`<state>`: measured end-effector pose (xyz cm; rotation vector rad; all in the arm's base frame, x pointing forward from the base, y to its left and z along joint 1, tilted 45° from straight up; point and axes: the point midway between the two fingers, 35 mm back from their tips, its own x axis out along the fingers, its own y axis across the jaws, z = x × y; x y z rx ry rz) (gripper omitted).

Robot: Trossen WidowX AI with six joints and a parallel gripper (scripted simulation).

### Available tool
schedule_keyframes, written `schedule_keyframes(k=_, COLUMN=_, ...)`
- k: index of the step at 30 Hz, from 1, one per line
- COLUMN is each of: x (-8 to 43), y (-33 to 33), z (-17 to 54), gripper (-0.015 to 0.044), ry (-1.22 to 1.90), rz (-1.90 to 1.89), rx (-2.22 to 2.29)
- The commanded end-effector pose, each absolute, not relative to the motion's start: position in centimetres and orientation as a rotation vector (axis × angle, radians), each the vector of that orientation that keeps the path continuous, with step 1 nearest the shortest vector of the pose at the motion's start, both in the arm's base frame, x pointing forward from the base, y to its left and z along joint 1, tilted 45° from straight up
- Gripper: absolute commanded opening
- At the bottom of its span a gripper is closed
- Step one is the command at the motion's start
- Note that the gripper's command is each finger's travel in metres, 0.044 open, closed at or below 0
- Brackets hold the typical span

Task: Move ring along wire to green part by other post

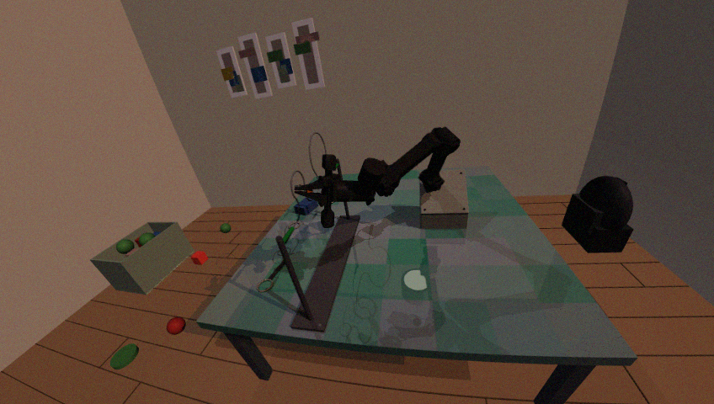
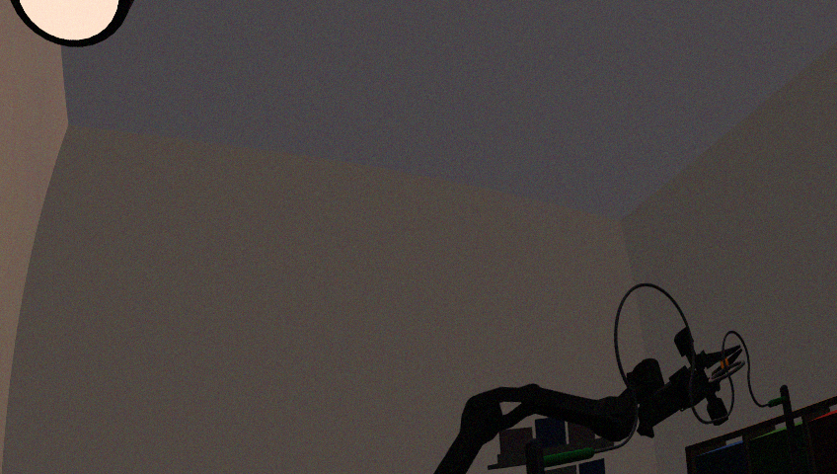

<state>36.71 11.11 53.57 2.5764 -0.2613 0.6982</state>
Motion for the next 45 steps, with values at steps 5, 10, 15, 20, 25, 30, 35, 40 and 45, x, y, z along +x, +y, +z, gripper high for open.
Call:
schedule_keyframes(k=5, x=36.9, y=11.9, z=53.3, gripper=-0.0150, ry=-0.263, rz=0.699, rx=2.581)
schedule_keyframes(k=10, x=37.1, y=12.9, z=52.8, gripper=-0.0150, ry=-0.241, rz=0.684, rx=2.532)
schedule_keyframes(k=15, x=37.4, y=14.2, z=52.1, gripper=-0.0150, ry=-0.206, rz=0.660, rx=2.458)
schedule_keyframes(k=20, x=37.7, y=15.6, z=51.0, gripper=-0.0150, ry=-0.165, rz=0.630, rx=2.364)
schedule_keyframes(k=25, x=38.0, y=16.9, z=49.7, gripper=-0.0150, ry=-0.120, rz=0.597, rx=2.260)
schedule_keyframes(k=30, x=38.3, y=18.1, z=48.2, gripper=-0.0150, ry=-0.076, rz=0.562, rx=2.150)
schedule_keyframes(k=35, x=38.6, y=19.2, z=46.6, gripper=-0.0150, ry=-0.032, rz=0.527, rx=2.037)
schedule_keyframes(k=40, x=38.8, y=20.0, z=44.8, gripper=-0.0150, ry=0.011, rz=0.491, rx=1.923)
schedule_keyframes(k=45, x=39.0, y=20.6, z=42.9, gripper=-0.0150, ry=0.051, rz=0.455, rx=1.807)
